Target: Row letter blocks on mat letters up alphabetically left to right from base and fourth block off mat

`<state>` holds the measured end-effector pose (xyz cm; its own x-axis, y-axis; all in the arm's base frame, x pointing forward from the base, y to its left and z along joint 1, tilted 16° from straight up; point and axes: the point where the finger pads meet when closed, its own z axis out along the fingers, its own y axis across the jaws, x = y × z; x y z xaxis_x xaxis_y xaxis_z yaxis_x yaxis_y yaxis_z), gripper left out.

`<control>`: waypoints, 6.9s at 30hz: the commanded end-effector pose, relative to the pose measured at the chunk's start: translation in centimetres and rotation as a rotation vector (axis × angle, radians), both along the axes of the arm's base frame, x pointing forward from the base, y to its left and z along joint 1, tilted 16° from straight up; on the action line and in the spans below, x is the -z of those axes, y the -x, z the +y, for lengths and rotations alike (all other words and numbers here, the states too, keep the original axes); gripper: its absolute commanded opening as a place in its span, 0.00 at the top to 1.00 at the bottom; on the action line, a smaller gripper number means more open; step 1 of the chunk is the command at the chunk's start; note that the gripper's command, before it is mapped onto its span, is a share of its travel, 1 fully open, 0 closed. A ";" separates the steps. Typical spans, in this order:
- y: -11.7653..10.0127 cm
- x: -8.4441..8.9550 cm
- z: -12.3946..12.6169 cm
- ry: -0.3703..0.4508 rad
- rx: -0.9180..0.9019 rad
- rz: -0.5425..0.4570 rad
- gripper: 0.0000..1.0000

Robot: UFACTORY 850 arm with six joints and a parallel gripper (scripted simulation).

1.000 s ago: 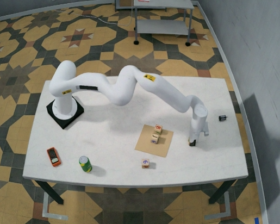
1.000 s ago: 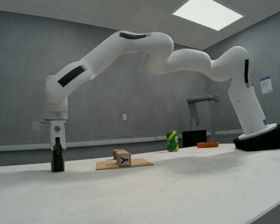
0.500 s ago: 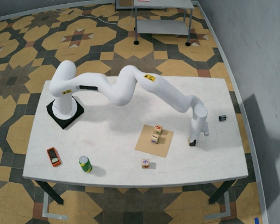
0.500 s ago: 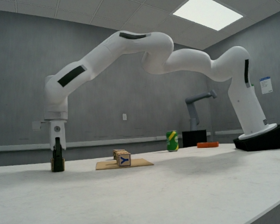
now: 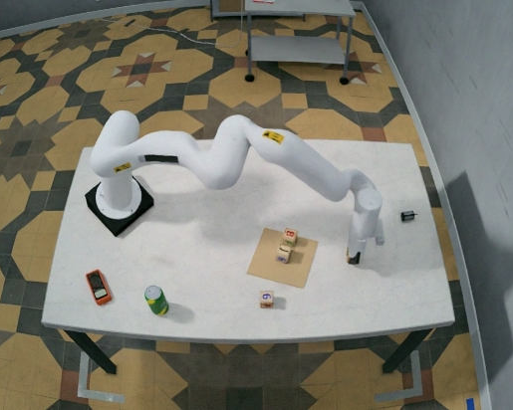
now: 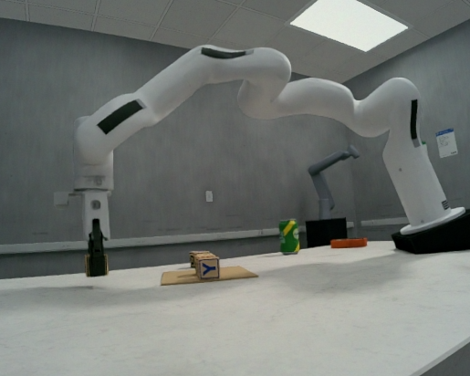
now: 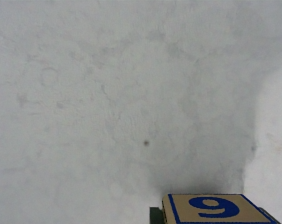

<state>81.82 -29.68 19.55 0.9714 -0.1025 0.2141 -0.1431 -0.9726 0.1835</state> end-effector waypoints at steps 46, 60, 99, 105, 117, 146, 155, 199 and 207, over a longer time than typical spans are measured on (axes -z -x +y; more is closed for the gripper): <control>7.0 -6.9 -0.9 -0.091 0.501 -0.112 0.56; 11.3 -6.3 -1.8 -0.152 0.814 -0.182 0.56; 25.8 -3.6 -1.3 -0.336 1.691 -0.371 0.56; 27.5 -3.2 -1.0 -0.356 1.782 -0.390 0.56; 27.5 -3.2 -1.0 -0.356 1.784 -0.390 0.56; 26.2 4.1 -2.5 -0.356 1.794 -0.394 0.56; 25.9 6.0 -2.9 -0.356 1.794 -0.394 0.56; 25.9 6.1 -2.9 -0.356 1.794 -0.394 0.56; 25.9 6.3 -3.0 -0.356 1.794 -0.394 0.56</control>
<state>55.87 -32.62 13.25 -0.4239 -0.8988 0.1118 -0.8855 0.3853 -0.2599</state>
